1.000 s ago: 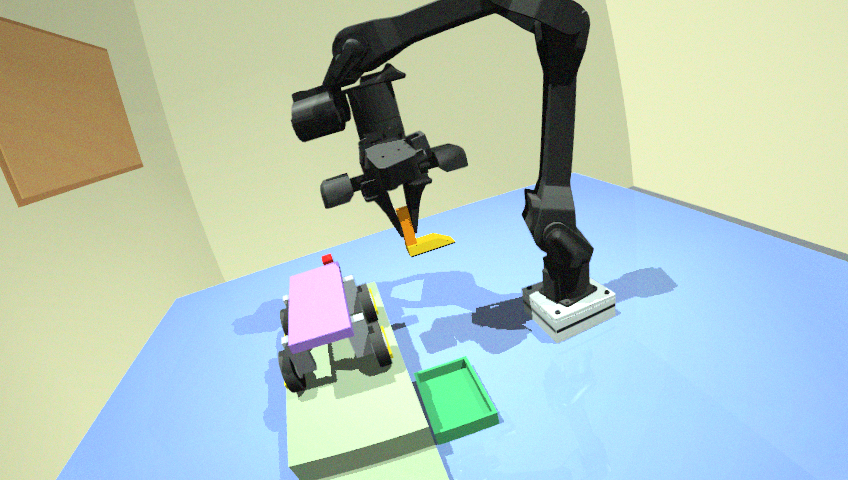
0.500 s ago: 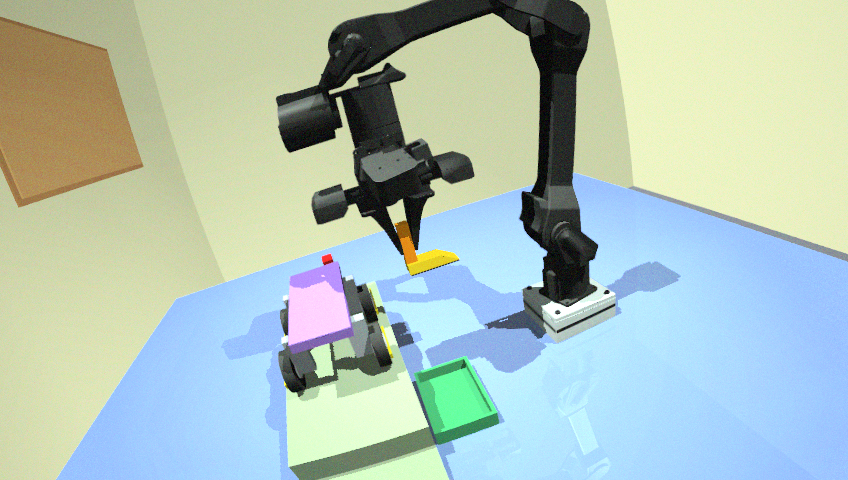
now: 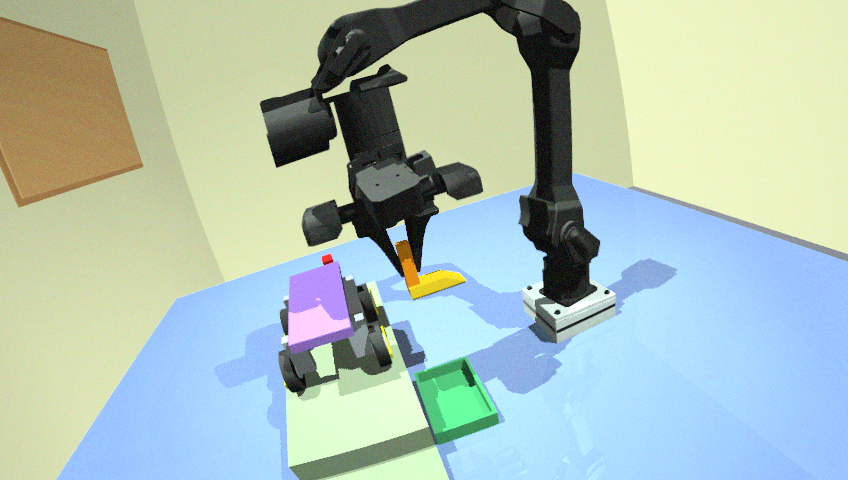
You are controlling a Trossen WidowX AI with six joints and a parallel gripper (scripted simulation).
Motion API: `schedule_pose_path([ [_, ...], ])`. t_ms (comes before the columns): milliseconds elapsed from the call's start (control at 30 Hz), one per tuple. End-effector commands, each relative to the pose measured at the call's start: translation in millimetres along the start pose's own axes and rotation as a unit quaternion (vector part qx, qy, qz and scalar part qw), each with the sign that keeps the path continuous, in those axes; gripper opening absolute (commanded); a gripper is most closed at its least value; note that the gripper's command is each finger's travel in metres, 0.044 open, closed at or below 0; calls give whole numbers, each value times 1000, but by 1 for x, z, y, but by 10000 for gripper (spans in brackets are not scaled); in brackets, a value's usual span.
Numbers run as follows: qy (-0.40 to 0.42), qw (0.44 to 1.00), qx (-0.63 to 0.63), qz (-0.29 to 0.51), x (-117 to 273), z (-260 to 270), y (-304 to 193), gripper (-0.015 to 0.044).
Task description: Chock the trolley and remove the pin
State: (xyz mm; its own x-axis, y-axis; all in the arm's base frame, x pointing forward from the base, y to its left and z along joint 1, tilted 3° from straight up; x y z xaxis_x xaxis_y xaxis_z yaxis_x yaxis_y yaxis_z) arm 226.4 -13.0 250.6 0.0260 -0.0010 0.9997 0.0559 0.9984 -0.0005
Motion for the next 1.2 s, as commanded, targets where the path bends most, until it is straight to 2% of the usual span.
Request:
schedule_pose_path([
  [0, -3, 1000, -2, -4, 0, -5, 14, 0],
  [900, -5, 1000, 1, -9, -5, -43, 112, 0],
  [1167, 1, 992, 128, 0, -5, -45, 115, 0],
])
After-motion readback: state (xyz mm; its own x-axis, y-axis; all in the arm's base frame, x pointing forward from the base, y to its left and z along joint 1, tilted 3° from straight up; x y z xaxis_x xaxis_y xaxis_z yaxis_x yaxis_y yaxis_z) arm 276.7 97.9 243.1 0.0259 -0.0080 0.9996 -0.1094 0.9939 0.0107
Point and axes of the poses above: the point midway between the two fingers, 35 mm back from their tips, its own x axis back along the fingers, its own z axis across the jaws, y = z × x, the point moved 10 cm from there along x, back along the fingers, and after that the axes turned 8 degrees about x, right-handed, at the moved point
